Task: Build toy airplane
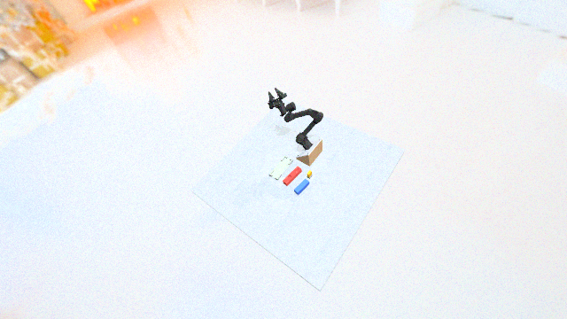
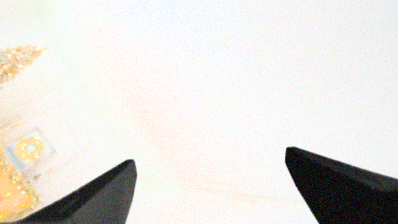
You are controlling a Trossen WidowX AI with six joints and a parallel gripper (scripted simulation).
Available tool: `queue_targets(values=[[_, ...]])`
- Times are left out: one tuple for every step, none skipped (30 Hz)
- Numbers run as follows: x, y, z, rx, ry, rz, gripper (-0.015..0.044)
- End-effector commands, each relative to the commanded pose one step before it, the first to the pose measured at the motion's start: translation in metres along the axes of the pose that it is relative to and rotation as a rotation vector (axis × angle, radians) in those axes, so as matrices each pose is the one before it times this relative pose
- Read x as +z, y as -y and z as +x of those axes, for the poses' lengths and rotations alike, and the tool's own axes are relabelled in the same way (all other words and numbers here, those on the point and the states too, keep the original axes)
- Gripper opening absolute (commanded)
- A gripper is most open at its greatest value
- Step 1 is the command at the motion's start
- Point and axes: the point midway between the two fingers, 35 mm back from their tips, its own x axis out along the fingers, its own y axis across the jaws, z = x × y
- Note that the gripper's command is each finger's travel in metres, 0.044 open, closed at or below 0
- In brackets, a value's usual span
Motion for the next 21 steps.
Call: queue_targets(values=[[0.0, 0.0, 0.0, 0.0, 0.0, 0.0, 0.0426], [0.00067, -0.00269, 0.00037, 0.00938, 0.00186, 0.0095, 0.044], [0.00203, -0.00806, 0.00105, 0.02816, 0.00543, 0.0284, 0.044], [0.00337, -0.01343, 0.00168, 0.04701, 0.0085, 0.0472, 0.044], [0.00392, -0.01628, 0.00207, 0.05711, 0.00941, 0.057, 0.044], [0.00367, -0.0163, 0.00219, 0.05725, 0.00843, 0.0567, 0.044], [0.00342, -0.01631, 0.00231, 0.05738, 0.00745, 0.0564, 0.044], [0.00317, -0.01632, 0.00243, 0.05752, 0.00647, 0.0559, 0.044], [0.00293, -0.01632, 0.00254, 0.05765, 0.00548, 0.0554, 0.044], [0.00269, -0.01633, 0.00265, 0.05778, 0.00447, 0.0548, 0.044], [0.00246, -0.01634, 0.00275, 0.05791, 0.00344, 0.0542, 0.044], [0.00231, -0.0172, 0.00335, 0.0606, 0.00165, 0.0551, 0.044], [0.00211, -0.01729, 0.00347, 0.06101, 0.00059, 0.0544, 0.044], [0.0019, -0.0173, 0.00357, 0.0611, -0.00052, 0.0533, 0.044], [0.00168, -0.01731, 0.00366, 0.06117, -0.00167, 0.0522, 0.044], [0.00146, -0.01732, 0.00375, 0.06121, -0.00287, 0.051, 0.044], [0.00124, -0.01733, 0.00383, 0.06122, -0.00411, 0.0498, 0.044], [0.00101, -0.01734, 0.00391, 0.06119, -0.0054, 0.0484, 0.044], [0.00078, -0.01735, 0.00398, 0.0611, -0.00674, 0.047, 0.044], [0.00054, -0.01735, 0.00404, 0.06096, -0.00813, 0.0456, 0.044], [0.0003, -0.01735, 0.0041, 0.06076, -0.00957, 0.0441, 0.044]])
